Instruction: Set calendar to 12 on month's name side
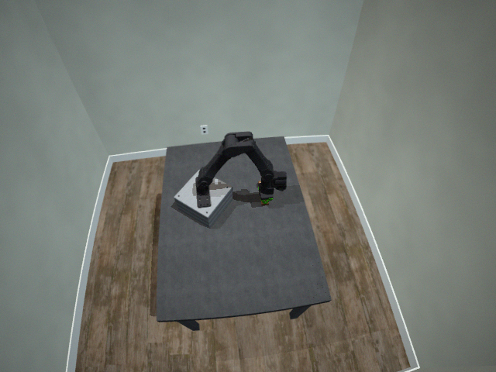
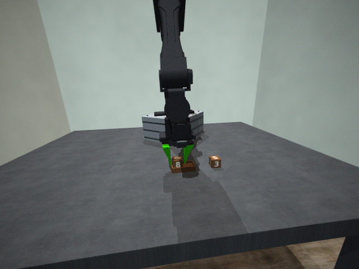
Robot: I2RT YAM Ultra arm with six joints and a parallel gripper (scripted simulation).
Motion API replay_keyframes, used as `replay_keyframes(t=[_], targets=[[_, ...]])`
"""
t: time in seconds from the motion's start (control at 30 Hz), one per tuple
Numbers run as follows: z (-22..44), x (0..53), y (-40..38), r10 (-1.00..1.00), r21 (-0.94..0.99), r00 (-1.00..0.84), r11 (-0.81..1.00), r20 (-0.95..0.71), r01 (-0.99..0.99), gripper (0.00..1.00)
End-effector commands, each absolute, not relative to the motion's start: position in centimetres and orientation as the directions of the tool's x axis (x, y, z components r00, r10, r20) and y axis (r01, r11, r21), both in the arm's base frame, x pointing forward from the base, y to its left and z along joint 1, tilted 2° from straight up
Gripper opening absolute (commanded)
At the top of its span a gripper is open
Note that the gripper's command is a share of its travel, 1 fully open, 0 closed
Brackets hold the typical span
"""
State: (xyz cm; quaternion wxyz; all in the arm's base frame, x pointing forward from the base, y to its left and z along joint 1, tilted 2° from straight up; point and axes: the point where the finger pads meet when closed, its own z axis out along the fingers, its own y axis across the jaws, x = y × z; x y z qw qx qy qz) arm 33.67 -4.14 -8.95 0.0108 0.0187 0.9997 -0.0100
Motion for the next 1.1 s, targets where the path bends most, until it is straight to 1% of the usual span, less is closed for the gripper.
replay_keyframes(t=[0.0,0.27,0.3,1.07], targets=[[-8.71,33.99,-4.18,0.037,-0.020,-0.999,0.999,-0.034,0.037,0.45],[-8.71,33.99,-4.18,0.037,-0.020,-0.999,0.999,-0.034,0.037,0.45],[-8.71,33.99,-4.18,0.037,-0.020,-0.999,0.999,-0.034,0.037,0.26],[-8.71,33.99,-4.18,0.037,-0.020,-0.999,0.999,-0.034,0.037,0.26]])
